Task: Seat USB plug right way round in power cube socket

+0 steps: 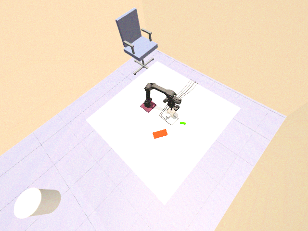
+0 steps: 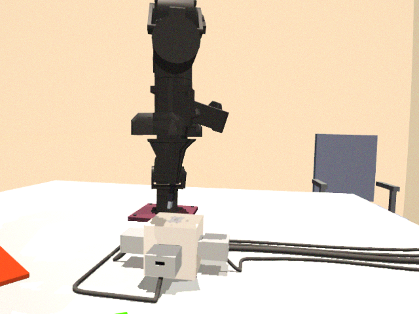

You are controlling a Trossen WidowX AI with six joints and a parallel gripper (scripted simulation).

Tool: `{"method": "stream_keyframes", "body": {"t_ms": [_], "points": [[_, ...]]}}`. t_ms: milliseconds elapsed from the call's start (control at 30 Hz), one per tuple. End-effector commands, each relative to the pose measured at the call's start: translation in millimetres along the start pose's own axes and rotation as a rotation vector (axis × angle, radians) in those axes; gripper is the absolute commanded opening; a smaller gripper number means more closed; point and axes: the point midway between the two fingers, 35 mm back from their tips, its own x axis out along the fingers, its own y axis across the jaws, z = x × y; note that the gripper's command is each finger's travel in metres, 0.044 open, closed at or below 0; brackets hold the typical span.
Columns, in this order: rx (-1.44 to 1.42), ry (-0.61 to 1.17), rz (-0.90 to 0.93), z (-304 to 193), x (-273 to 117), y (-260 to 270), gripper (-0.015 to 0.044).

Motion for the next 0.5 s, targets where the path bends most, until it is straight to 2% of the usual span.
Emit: {"method": "stream_keyframes", "body": {"t_ms": [0,467], "points": [[-0.005,-0.007,0.001,0.6,0.8,0.2,0.0000],[-0.005,-0.018,0.000,1.3,2.5,0.2,0.0000]]}}
